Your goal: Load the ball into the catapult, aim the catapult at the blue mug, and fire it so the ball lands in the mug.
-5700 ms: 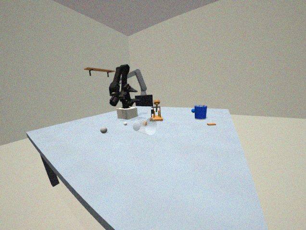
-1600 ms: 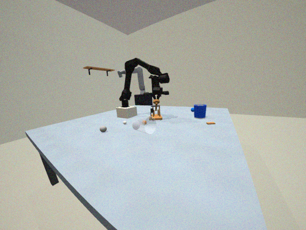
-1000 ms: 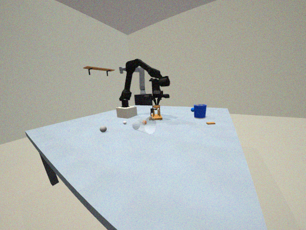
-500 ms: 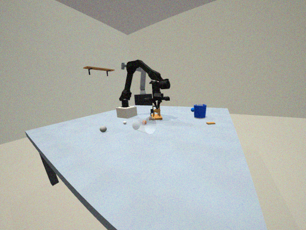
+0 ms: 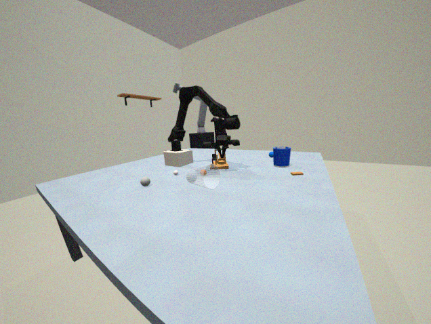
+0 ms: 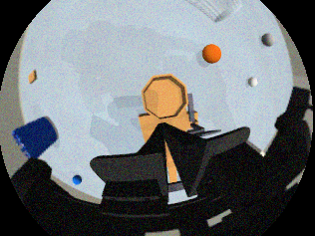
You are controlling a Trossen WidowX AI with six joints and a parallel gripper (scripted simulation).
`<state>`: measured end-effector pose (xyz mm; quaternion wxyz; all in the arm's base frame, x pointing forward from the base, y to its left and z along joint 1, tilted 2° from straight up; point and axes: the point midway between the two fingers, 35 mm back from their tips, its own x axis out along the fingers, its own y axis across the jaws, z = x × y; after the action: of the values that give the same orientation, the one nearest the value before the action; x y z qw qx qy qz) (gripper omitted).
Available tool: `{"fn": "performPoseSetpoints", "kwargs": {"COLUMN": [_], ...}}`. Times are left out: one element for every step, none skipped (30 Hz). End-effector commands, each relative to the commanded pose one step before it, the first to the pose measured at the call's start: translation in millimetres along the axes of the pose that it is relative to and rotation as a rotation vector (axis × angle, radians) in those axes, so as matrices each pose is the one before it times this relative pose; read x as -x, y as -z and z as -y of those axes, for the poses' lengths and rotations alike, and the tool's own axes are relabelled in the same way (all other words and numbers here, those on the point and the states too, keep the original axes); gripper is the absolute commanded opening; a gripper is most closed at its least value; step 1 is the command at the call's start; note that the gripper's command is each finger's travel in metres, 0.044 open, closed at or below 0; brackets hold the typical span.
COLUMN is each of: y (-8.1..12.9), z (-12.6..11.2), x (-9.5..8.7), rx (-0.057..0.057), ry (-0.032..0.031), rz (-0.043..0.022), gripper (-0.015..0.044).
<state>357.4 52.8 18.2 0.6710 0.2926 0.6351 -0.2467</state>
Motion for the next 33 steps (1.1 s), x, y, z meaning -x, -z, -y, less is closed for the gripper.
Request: {"fn": "performPoseSetpoints", "kwargs": {"y": [0.57, -0.81, 0.0, 0.0, 0.0, 0.0, 0.0, 0.0, 0.0, 0.0, -1.19, -3.54, -5.77, -7.21, -5.33, -3.09, -1.01, 0.0, 8.72, 0.0, 0.0, 0.0, -0.37, -0.98, -1.25, -0.87, -0.14, 0.6, 0.91, 0.9, 0.4, 0.04, 0.0], "z": [3.56, -3.5, 0.0, 0.0, 0.0, 0.0, 0.0, 0.0, 0.0, 0.0, 0.07, 0.3, 0.78, 1.51, 1.56, 1.1, 0.4, 0.0, -2.01, 0.0, 0.0, 0.0, -0.35, -0.92, -1.07, -0.54, 0.31, 1.16, 1.38, 1.28, 0.55, 0.05, 0.0], "x": [-12.8, 11.28, 0.0, 0.0, 0.0, 0.0, 0.0, 0.0, 0.0, 0.0, 1.6, 4.83, 8.17, 10.79, 8.47, 5.14, 1.72, 0.0, -14.73, 0.0, 0.0, 0.0, 2.92, 8.81, 14.85, 18.32, 18.5, 18.59, 13.6, 9.84, 3.73, 0.34, 0.0], "rx": [0.0043, -0.0046, 0.0, 0.0, 0.0, 0.0, 0.0, 0.0, 0.0, 0.0, 0.0002, 0.0006, 0.0009, 0.0012, 0.0009, 0.0006, 0.0002, 0.0, -0.0062, 0.0, 0.0, 0.0, -0.0001, -0.0002, -0.0003, -0.0004, -0.0004, -0.0004, -0.0003, -0.0002, -0.0001, 0.0, 0.0], "ry": [0.01547, -0.01607, 0.0, 0.0, 0.0, 0.0, 0.0, 0.0, 0.0, 0.0, 0.00067, 0.002, 0.00333, 0.00431, 0.00331, 0.00198, 0.00066, 0.0, -0.00225, 0.0, 0.0, 0.0, -0.00035, -0.00104, -0.00169, -0.00197, -0.00188, -0.00178, -0.00124, -0.00087, -0.00032, -0.00003, 0.0], "rz": [-0.00461, 0.00521, 0.0, 0.0, 0.0, 0.0, 0.0, 0.0, 0.0, 0.0, -0.00005, -0.00017, -0.00037, -0.00064, -0.00062, -0.00042, -0.00015, 0.0, -0.00465, 0.0, 0.0, 0.0, 0.00031, 0.00093, 0.00152, 0.0018, 0.00173, 0.00166, 0.00117, 0.00083, 0.00031, 0.00003, 0.0], "gripper": [0.0, 0.0, 0.0, 0.0, 0.0, 0.0, 0.0, 0.0, 0.0, 0.0, 0.0026, 0.0053, 0.0079, 0.0105, 0.0131, 0.0158, 0.0184, 0.021, 0.0236, 0.0262, 0.0289, 0.0315, 0.0341, 0.0368, 0.0394, 0.042, 0.044, 0.044, 0.044, 0.044, 0.044, 0.044, 0.044]}}
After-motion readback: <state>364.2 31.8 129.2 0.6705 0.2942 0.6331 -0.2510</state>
